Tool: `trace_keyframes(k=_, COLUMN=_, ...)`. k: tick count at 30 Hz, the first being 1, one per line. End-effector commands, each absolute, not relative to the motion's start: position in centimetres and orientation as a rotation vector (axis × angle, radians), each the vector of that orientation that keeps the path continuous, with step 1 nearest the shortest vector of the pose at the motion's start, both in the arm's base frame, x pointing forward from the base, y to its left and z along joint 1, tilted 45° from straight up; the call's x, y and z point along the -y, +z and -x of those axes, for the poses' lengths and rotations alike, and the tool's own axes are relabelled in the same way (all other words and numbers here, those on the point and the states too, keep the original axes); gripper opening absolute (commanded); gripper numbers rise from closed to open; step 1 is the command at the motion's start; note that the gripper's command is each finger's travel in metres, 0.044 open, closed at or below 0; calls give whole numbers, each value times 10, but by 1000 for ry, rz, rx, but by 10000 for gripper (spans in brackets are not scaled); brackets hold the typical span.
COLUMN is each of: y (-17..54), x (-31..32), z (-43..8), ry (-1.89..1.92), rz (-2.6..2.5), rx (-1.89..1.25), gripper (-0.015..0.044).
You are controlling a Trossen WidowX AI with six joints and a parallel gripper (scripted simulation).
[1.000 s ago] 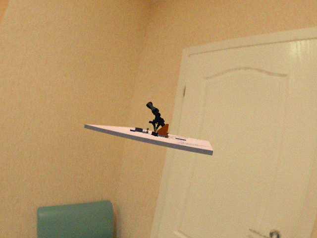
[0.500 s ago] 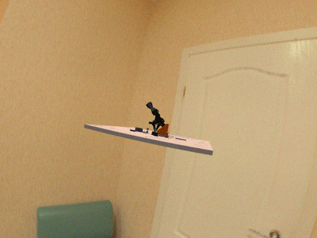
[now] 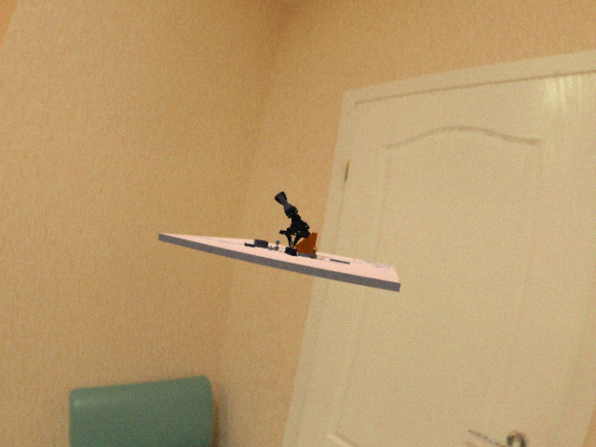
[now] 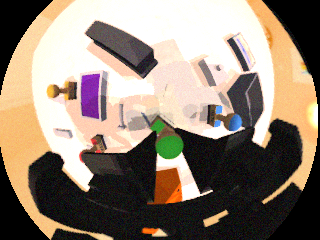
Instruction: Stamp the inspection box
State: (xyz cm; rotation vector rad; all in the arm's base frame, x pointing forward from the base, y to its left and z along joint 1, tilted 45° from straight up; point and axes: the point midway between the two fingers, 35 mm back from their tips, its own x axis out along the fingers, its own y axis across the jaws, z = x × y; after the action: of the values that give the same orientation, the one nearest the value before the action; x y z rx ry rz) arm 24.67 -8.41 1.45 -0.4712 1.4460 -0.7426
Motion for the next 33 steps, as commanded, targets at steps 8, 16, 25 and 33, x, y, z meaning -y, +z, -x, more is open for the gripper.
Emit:
trace_keyframes(k=8, y=10, x=90, z=-245, ry=-744, rz=478, rx=-1447, gripper=0)
trace_keyframes(k=16, y=7, x=94, z=-245, ry=-746, rz=479, rx=-1446, gripper=0)
trace_keyframes(k=25, y=6, x=94, z=-244, ry=-746, rz=479, rx=-1446, gripper=0)
trace_keyframes(k=33, y=5, x=95, z=-244, ry=-746, rz=479, rx=-1446, gripper=0)
